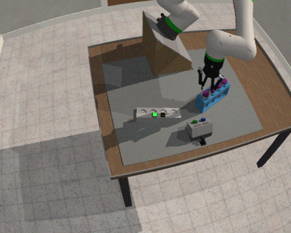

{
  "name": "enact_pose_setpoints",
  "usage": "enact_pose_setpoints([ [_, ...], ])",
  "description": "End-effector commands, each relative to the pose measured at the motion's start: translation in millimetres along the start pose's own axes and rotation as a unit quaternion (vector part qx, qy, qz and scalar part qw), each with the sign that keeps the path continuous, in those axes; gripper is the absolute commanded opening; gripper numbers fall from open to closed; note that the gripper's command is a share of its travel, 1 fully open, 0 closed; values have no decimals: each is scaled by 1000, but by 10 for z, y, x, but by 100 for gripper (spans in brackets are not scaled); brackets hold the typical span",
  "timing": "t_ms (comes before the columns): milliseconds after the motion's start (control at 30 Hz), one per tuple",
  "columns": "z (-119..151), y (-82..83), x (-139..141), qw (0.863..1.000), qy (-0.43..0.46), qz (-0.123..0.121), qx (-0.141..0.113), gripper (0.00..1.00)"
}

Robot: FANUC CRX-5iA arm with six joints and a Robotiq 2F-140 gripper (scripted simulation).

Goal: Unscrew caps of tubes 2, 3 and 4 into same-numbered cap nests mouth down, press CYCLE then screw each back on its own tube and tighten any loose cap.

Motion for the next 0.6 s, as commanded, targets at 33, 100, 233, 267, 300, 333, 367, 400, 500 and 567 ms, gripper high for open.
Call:
enact_pose_setpoints([
  [33, -1, 1, 1, 1000, 0, 0, 0, 0],
  [100, -1, 0, 1, 1000, -25, 0, 0, 0],
  [233, -1, -2, 1, 992, -125, 0, 0, 0],
  [267, -1, -2, 1, 989, -150, 0, 0, 0],
  [300, -1, -3, 1, 985, -174, 0, 0, 0],
  [333, -1, -3, 1, 980, -199, 0, 0, 0],
  [367, -1, -4, 1, 975, -223, 0, 0, 0],
  [400, -1, -4, 1, 969, -247, 0, 0, 0],
  [500, -1, -6, 1, 948, -319, 0, 0, 0],
  [567, -1, -6, 1, 939, -343, 0, 0, 0],
])
Point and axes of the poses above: the point where the finger pads meet when closed, its own y axis back along the fingers, its own x axis across the jaws, z = x × y, the point moved 4 cm from there along y, back along the fingers, and after that the axes turned 7 degrees about y, right-handed, at the moved point
